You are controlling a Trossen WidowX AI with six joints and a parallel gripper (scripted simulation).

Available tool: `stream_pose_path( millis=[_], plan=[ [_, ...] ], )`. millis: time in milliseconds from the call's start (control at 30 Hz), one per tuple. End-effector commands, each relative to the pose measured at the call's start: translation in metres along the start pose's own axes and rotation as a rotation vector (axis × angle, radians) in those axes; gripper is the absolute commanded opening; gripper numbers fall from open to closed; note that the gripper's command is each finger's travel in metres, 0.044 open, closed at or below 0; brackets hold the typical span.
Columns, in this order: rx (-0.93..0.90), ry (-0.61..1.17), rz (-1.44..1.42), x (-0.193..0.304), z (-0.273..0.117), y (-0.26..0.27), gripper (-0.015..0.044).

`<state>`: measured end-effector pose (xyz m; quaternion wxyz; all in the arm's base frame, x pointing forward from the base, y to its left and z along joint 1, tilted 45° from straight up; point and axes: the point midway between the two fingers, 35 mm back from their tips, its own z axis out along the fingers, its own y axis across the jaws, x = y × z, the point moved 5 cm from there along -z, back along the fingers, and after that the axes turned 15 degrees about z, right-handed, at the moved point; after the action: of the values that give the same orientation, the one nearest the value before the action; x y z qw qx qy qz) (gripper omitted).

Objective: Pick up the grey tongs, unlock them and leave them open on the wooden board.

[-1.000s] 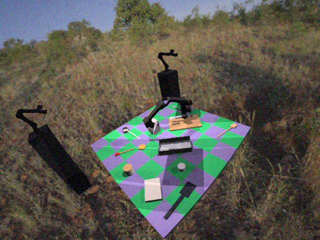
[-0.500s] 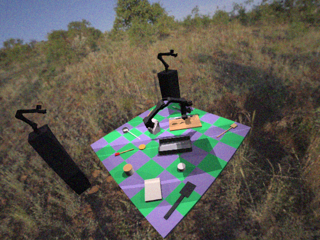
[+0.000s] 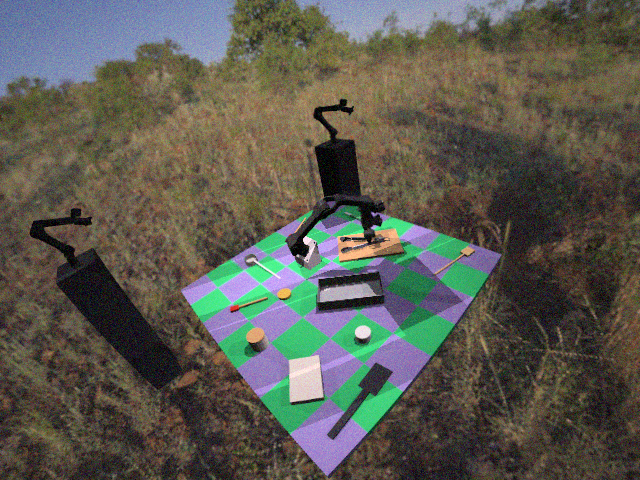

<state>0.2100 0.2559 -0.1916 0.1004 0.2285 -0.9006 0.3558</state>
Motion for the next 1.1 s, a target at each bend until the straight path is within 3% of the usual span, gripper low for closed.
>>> stream_pose_path(
  millis=[0,200,500,800,967,1067],
  plan=[
    [0.000,0.000,0.000,0.000,0.000,0.000,0.0440],
    [-0.003,-0.004,0.001,-0.016,-0.031,-0.030,0.0440],
    [0.010,-0.003,-0.002,-0.040,-0.112,-0.143,0.0440],
    [0.010,-0.006,-0.004,-0.039,-0.116,-0.145,0.0440],
    [0.000,-0.054,-0.040,-0.032,-0.153,-0.148,0.0440],
    [0.000,-0.058,-0.043,-0.031,-0.156,-0.148,0.0440]
  ],
)
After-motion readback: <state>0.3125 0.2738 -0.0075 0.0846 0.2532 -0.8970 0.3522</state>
